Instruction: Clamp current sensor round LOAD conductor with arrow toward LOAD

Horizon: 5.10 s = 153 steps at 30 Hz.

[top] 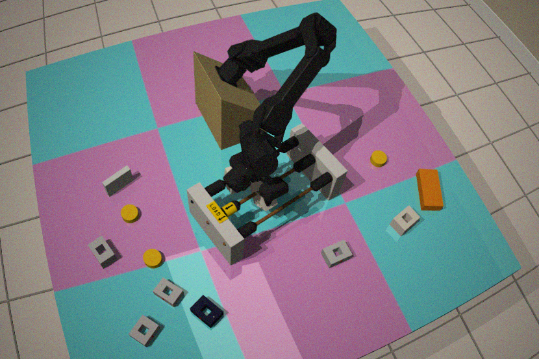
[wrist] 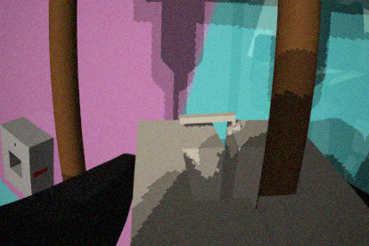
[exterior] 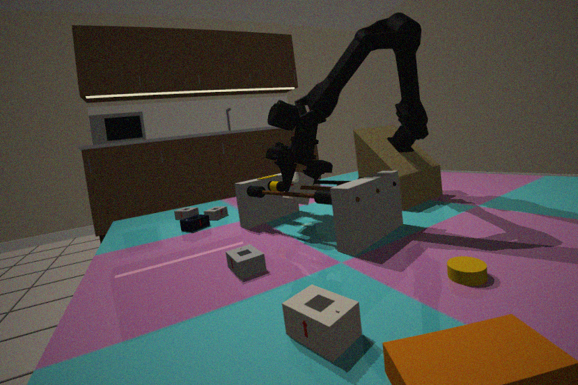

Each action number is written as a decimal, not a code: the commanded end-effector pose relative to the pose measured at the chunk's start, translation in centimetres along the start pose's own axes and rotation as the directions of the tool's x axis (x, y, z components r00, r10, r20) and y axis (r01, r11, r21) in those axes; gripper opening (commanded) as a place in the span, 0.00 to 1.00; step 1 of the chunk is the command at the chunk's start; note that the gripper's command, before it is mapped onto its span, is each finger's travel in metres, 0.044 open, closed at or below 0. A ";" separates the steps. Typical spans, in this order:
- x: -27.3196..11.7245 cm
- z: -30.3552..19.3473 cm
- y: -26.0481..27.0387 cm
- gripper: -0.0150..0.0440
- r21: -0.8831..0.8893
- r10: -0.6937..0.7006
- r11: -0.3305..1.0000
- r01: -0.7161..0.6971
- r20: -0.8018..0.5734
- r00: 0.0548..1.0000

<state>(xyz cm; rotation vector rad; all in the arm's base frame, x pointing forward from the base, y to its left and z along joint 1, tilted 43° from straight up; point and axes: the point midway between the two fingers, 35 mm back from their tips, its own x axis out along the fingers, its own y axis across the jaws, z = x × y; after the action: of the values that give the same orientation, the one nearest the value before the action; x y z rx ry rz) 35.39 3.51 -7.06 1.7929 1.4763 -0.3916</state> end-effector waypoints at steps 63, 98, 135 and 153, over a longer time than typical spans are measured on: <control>-0.4 0.0 0.0 0.25 -0.042 -0.316 0.948 0.315 -0.019 0.948; -0.4 0.0 0.0 0.25 -0.042 -0.316 0.948 0.315 -0.019 0.948; -1.1 -0.6 -0.1 1.00 -0.061 -0.311 0.949 0.309 -0.025 0.950; 0.7 -0.6 -0.6 1.00 -0.061 -0.414 0.909 0.412 -0.018 0.910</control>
<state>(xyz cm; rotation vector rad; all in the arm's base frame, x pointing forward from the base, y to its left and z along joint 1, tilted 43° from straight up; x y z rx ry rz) 34.76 4.30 -7.11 1.4626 1.8603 -0.5222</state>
